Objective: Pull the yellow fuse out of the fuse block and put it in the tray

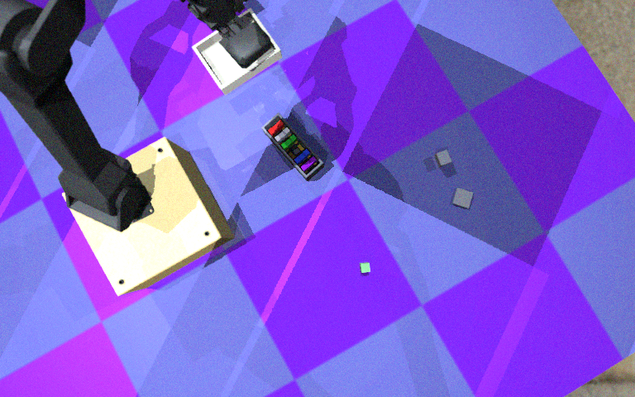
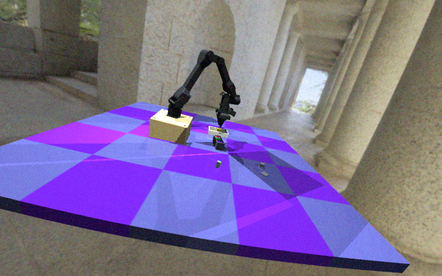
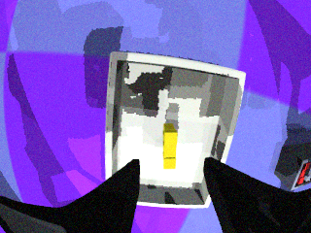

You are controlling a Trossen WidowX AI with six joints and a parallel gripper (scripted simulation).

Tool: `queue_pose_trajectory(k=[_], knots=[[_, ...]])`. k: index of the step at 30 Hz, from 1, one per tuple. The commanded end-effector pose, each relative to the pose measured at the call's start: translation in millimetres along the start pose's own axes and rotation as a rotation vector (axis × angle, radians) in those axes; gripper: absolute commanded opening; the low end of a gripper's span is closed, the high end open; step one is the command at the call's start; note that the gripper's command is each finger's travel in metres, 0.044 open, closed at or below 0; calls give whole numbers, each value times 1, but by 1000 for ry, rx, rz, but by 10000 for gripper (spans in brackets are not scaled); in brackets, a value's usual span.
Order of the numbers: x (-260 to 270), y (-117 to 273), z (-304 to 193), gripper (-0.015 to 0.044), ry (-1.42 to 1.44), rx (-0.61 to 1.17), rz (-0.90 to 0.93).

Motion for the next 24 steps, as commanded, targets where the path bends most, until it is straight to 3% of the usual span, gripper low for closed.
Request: queue_pose_trajectory(k=[1,3,7,24], knots=[[0,0,0,289,0,-1,0],[0,3,0,330,0,-1,0],[-1,37,-1,330,2,4,-6],[0,37,-1,330,7,4,-2]])
Point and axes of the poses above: the point midway between the two fingers, 35 mm back from their tips, its own y axis back along the fingers, its own x axis across the jaws, z = x × y, the point moved 2 cm from there along y, back along the fingers, and after that the axes turned 9 degrees about -y, right-handed, at the moved point
